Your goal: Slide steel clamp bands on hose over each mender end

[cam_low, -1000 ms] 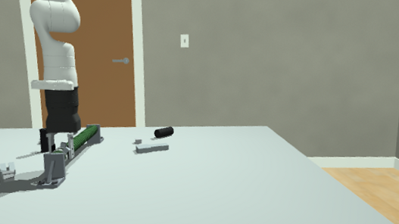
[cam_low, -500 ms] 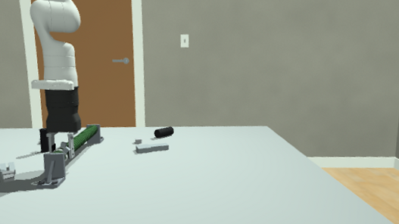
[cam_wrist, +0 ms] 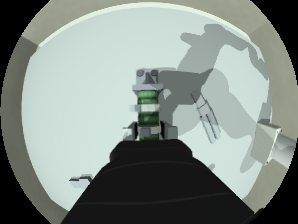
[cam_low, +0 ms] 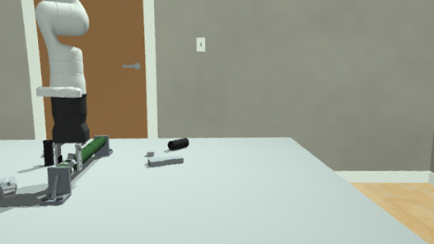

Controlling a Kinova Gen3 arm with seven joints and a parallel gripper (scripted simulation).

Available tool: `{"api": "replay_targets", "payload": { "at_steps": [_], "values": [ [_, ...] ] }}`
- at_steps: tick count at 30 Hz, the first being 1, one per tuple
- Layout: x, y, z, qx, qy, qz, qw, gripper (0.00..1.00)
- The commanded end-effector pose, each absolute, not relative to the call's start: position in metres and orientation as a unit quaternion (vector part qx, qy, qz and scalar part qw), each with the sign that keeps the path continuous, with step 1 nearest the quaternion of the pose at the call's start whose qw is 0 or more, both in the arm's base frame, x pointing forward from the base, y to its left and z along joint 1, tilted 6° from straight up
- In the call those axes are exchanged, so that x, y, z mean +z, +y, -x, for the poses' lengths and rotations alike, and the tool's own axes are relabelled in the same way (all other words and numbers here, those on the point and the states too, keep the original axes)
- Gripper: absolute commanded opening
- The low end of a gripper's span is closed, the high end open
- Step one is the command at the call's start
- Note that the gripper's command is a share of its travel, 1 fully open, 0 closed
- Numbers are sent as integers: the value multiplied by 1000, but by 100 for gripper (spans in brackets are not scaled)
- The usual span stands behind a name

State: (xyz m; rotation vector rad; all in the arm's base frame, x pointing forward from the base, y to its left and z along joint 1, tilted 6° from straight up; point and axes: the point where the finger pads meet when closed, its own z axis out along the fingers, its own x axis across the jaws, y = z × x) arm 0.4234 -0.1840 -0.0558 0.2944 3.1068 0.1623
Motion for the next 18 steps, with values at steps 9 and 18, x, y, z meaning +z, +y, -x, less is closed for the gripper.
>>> {"api": "replay_targets", "payload": {
  "at_steps": [9, 18],
  "values": [
    [-52, -164, -429, 52, 994, -91, 10, 75],
    [-50, -142, -432, 52, 994, -91, 10, 75]
  ]
}}
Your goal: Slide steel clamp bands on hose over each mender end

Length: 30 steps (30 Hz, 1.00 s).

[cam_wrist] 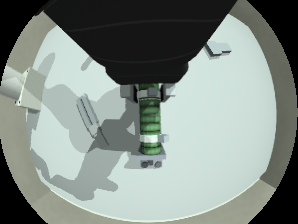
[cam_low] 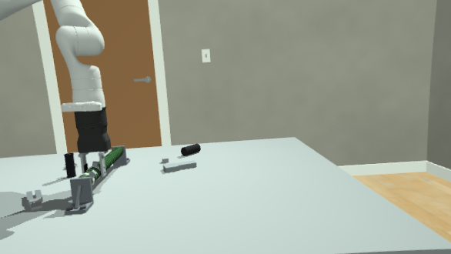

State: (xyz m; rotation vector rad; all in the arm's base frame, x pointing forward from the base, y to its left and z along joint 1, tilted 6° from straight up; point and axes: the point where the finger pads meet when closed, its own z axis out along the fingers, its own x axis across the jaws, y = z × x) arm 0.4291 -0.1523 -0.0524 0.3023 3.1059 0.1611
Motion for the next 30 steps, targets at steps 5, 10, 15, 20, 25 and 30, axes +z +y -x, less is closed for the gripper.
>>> {"api": "replay_targets", "payload": {
  "at_steps": [5, 10, 15, 20, 25, 30],
  "values": [
    [-49, -135, -434, 52, 994, -91, 10, 75],
    [-48, -123, -436, 52, 994, -91, 10, 75],
    [-47, -113, -438, 52, 994, -91, 10, 75],
    [-46, -107, -439, 52, 994, -91, 10, 75],
    [-46, -100, -440, 52, 994, -91, 10, 75],
    [-45, -95, -441, 52, 994, -91, 10, 75]
  ]
}}
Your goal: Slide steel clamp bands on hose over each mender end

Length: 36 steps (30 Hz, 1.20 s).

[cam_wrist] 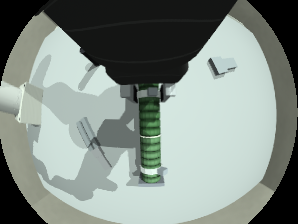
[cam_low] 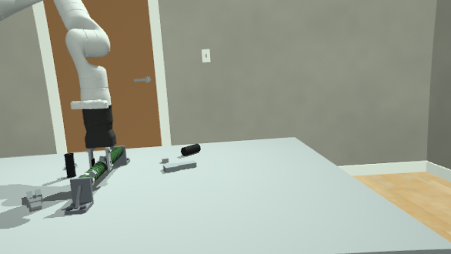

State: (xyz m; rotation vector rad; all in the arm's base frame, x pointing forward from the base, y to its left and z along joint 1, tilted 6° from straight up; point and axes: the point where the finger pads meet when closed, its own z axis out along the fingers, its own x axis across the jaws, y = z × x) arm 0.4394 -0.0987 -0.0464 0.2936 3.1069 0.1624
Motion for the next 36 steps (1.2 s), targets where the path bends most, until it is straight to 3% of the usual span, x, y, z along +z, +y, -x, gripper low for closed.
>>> {"api": "replay_targets", "payload": {
  "at_steps": [1, 20, 21, 36],
  "values": [
    [-45, -94, -441, 52, 994, -91, 10, 75],
    [-45, -90, -442, 52, 994, -91, 10, 75],
    [-45, -90, -442, 52, 994, -91, 10, 100],
    [-45, -90, -442, 52, 994, -91, 10, 100]
  ]
}}
